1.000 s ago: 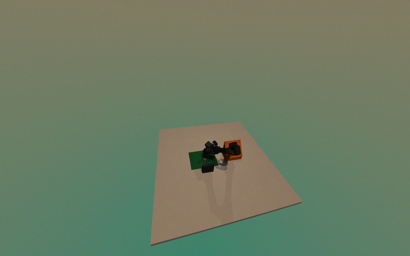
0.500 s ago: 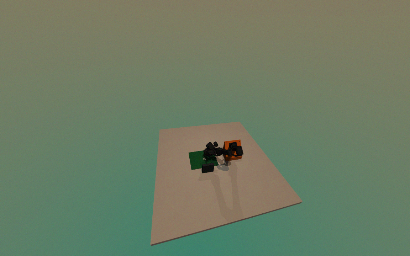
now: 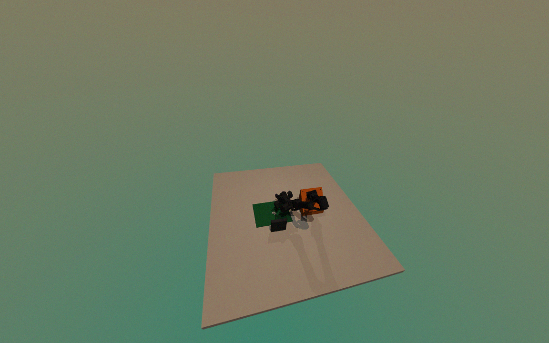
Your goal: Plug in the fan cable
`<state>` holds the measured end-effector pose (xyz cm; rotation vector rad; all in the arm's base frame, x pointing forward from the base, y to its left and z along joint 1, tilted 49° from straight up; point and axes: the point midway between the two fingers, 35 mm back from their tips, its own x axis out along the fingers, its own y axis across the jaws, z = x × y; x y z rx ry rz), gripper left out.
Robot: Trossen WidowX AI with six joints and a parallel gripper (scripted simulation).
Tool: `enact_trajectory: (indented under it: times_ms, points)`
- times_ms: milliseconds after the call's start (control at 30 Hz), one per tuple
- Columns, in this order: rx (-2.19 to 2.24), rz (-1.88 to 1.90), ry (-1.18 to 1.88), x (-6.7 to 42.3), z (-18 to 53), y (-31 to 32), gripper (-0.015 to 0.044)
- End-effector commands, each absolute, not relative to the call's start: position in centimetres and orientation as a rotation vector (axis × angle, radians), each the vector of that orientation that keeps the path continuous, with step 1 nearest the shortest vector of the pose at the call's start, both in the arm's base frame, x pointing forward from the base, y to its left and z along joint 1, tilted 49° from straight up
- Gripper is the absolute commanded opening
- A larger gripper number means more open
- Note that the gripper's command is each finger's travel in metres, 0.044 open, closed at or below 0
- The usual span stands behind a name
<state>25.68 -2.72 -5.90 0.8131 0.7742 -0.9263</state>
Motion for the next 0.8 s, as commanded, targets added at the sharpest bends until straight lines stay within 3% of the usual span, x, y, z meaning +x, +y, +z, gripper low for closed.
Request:
enact_trajectory:
  times_ms: [0, 433, 767]
  points:
    - [0.832, -0.927, 0.704, 25.7, -5.3, -2.7, 0.0000]
    - [0.892, -0.913, 0.521, 25.4, -3.7, -2.4, 0.0000]
    - [0.877, -0.914, 0.559, 25.4, -3.8, -2.7, 0.0000]
